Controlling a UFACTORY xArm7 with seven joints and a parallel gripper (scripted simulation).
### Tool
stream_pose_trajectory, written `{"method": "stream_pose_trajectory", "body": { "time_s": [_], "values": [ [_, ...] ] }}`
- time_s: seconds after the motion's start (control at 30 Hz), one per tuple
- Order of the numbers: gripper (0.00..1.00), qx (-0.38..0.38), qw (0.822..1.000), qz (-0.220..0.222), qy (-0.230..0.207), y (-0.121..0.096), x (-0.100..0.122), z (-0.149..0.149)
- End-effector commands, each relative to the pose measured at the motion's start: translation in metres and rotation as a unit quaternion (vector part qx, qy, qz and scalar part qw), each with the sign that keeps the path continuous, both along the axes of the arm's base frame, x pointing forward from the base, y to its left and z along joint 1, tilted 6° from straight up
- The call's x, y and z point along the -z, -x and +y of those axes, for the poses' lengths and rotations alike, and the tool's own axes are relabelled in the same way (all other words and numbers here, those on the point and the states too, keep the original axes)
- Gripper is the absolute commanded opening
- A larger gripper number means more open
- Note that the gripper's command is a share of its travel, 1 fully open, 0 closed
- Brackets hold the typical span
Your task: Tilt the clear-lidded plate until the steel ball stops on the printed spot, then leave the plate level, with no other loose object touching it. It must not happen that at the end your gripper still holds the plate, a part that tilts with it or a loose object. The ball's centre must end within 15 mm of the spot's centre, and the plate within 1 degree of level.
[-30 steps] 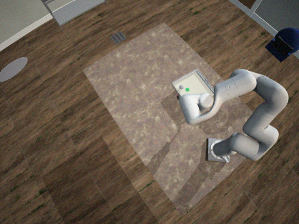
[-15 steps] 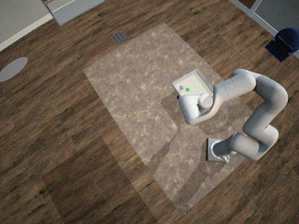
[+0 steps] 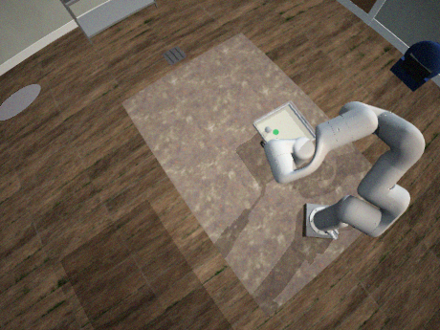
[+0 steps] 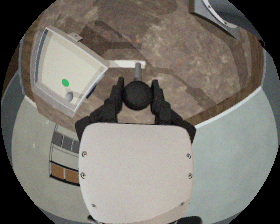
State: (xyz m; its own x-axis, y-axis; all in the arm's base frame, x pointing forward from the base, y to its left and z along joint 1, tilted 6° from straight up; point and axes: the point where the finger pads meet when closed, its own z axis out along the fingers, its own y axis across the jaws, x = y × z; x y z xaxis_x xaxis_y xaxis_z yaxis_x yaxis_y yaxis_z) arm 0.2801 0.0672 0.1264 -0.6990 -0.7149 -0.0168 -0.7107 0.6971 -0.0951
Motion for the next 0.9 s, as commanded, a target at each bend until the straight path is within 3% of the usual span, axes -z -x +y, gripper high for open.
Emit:
{"method": "stream_pose_trajectory", "body": {
  "time_s": [0.0,0.87],
  "values": [
    [0.0,0.0,1.0,0.002,0.003,0.0015,-0.0001,-0.0016],
    [0.0,0.0,1.0,0.002,0.003,-0.0014,-0.002,0.0006]
  ]
}}
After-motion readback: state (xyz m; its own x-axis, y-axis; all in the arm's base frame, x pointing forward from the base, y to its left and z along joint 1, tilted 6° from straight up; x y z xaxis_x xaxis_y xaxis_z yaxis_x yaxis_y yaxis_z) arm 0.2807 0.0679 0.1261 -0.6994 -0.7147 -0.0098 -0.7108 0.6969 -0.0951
